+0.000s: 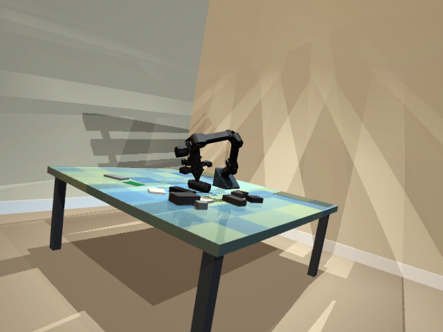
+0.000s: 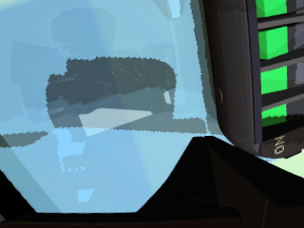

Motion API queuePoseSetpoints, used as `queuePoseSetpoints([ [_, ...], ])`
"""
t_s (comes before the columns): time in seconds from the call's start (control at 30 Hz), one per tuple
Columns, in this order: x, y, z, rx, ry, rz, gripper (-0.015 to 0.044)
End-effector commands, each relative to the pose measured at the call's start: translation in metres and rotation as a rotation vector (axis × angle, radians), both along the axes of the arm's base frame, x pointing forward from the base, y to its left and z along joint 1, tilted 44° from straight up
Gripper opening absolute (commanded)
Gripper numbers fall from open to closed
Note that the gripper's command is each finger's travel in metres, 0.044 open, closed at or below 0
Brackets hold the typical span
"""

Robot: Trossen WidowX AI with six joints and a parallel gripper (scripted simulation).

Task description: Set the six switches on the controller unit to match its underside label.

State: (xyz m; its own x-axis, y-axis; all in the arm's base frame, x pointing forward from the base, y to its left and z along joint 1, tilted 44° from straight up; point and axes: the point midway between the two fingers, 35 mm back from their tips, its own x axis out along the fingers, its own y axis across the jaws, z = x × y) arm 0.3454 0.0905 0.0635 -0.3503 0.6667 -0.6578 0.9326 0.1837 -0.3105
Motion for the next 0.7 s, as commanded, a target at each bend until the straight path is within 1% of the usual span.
queuePoseSetpoints([
  [0.0, -0.0121, 0.0051, 0.0068, 0.006, -0.082, 0.091, 0.0000],
  [0.67, -0.0120, 0.0053, 0.0075, 0.007, -0.077, 0.082, 0.0000],
])
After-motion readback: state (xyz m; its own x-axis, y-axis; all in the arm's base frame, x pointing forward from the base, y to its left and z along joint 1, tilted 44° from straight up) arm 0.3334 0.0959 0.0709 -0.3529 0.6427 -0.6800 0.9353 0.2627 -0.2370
